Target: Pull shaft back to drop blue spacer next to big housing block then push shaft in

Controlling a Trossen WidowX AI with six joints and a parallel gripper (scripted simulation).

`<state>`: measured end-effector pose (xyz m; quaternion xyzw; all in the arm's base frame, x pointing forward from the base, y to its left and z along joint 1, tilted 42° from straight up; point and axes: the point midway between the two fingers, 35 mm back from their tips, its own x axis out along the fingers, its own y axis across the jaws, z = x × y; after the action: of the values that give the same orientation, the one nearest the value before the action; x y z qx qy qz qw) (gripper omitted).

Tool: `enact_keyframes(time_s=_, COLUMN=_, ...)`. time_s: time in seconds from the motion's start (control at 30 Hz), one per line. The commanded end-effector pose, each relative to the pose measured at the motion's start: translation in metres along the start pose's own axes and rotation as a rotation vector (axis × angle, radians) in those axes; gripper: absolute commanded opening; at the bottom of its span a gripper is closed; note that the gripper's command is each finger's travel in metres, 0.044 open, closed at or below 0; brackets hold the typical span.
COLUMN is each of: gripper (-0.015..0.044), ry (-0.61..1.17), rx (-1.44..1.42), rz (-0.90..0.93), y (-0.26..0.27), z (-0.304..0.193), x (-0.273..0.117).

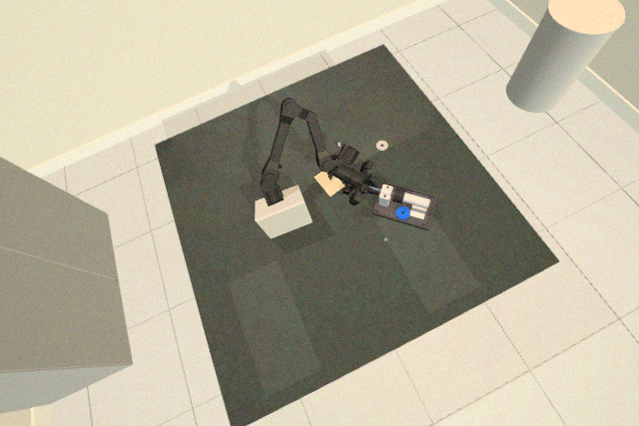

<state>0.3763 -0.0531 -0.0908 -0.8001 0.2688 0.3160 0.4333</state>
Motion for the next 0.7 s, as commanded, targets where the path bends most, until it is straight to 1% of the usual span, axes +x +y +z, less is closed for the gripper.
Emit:
enact_keyframes(time_s=0.0, gripper=0.0, ry=0.002, rx=-0.003, rz=0.001, y=0.0, z=-0.0019, x=0.0022)
enact_keyframes(time_s=0.53, gripper=0.0, ry=0.002, rx=-0.003, rz=0.001, y=-0.0003, z=-0.0041, x=0.005)
enact_keyframes(time_s=0.67, gripper=0.0105, ry=-0.002, rx=-0.003, rz=0.001, y=0.0002, z=-0.0008, x=0.0023)
